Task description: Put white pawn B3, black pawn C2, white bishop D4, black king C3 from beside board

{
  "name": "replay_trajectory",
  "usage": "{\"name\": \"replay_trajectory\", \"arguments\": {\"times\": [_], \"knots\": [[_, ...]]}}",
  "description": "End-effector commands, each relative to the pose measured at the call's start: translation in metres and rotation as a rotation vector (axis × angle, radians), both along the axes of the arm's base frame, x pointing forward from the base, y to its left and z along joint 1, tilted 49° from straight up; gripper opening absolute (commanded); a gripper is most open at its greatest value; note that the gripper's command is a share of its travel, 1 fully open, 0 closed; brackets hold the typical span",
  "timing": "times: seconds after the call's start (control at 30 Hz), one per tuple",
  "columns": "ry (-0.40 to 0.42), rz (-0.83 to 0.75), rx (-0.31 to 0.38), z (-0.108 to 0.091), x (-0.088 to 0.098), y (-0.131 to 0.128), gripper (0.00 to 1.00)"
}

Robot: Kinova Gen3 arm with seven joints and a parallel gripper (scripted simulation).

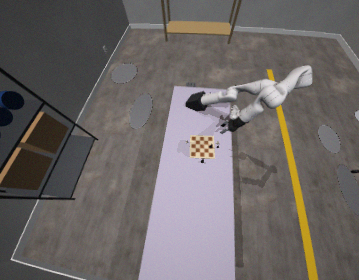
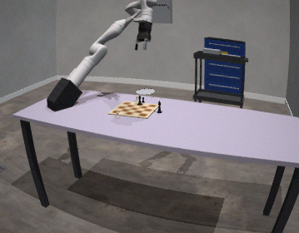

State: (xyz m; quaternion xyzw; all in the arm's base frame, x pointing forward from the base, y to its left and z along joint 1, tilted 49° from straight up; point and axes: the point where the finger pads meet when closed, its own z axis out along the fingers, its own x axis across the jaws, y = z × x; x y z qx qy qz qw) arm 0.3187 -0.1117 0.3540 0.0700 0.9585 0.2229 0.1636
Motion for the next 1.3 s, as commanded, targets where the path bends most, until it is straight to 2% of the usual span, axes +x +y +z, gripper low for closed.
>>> {"name": "replay_trajectory", "arguments": {"times": [0.0,0.17,0.2,0.53,0.57,0.93,0.97,1.27], "knots": [[-0.001,0.002,0.014,-0.001,0.001,-0.001,1.00],[-0.001,0.002,0.014,-0.001,0.001,-0.001,1.00],[0.005,0.001,0.029,-0.011,0.004,-0.008,1.00],[0.005,0.001,0.029,-0.011,0.004,-0.008,1.00],[0.011,0.000,0.045,-0.022,0.007,-0.016,1.00],[0.011,0.000,0.045,-0.022,0.007,-0.016,1.00],[0.016,-0.001,0.061,-0.033,0.010,-0.023,1.00],[0.016,-0.001,0.061,-0.033,0.010,-0.023,1.00]]}}
